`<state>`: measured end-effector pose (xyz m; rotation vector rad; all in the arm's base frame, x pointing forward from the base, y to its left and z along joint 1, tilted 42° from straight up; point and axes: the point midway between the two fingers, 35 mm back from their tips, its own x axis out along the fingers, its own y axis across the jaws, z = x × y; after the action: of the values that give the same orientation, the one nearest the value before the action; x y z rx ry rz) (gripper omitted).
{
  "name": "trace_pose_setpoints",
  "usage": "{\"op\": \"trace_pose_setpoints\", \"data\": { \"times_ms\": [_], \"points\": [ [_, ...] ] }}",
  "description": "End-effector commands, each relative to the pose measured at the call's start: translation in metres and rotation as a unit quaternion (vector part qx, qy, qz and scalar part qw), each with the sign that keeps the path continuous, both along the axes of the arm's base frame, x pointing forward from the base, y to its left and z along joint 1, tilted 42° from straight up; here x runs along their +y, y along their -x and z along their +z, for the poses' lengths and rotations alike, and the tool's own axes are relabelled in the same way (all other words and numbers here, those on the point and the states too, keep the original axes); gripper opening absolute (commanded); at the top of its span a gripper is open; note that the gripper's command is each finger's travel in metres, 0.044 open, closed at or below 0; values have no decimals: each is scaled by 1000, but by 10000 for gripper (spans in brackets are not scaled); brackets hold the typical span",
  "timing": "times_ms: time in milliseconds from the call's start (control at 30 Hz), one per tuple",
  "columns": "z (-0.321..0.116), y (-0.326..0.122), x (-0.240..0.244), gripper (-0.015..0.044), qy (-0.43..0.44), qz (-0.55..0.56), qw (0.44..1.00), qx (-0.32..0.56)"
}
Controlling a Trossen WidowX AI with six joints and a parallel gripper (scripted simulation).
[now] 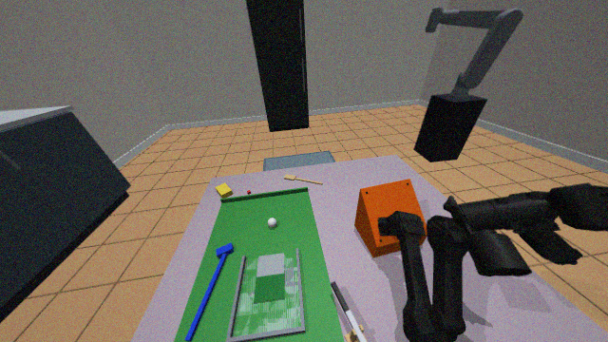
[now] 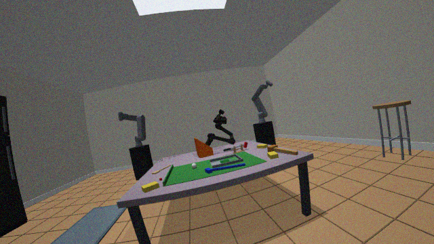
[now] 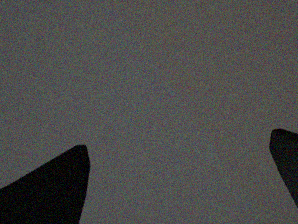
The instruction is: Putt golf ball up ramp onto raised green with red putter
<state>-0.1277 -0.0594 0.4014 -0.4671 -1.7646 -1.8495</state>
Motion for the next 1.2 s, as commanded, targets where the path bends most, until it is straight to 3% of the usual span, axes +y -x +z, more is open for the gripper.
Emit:
{"op": "trace_pose_setpoints", "data": {
  "times_ms": [0, 267, 567, 733, 967, 1167],
  "points": [
    [0, 0, -3, 426, -7, 2, 1000, 2],
    [-1, -42, -111, 440, -284, 82, 947, 128],
    [-44, -149, -205, 440, -503, 186, 758, 371],
    [-80, -205, -220, 440, -550, 219, 650, 477],
    [-115, -266, -219, 440, -553, 252, 517, 603],
    [-168, -342, -189, 440, -491, 286, 322, 757]
  ]
}}
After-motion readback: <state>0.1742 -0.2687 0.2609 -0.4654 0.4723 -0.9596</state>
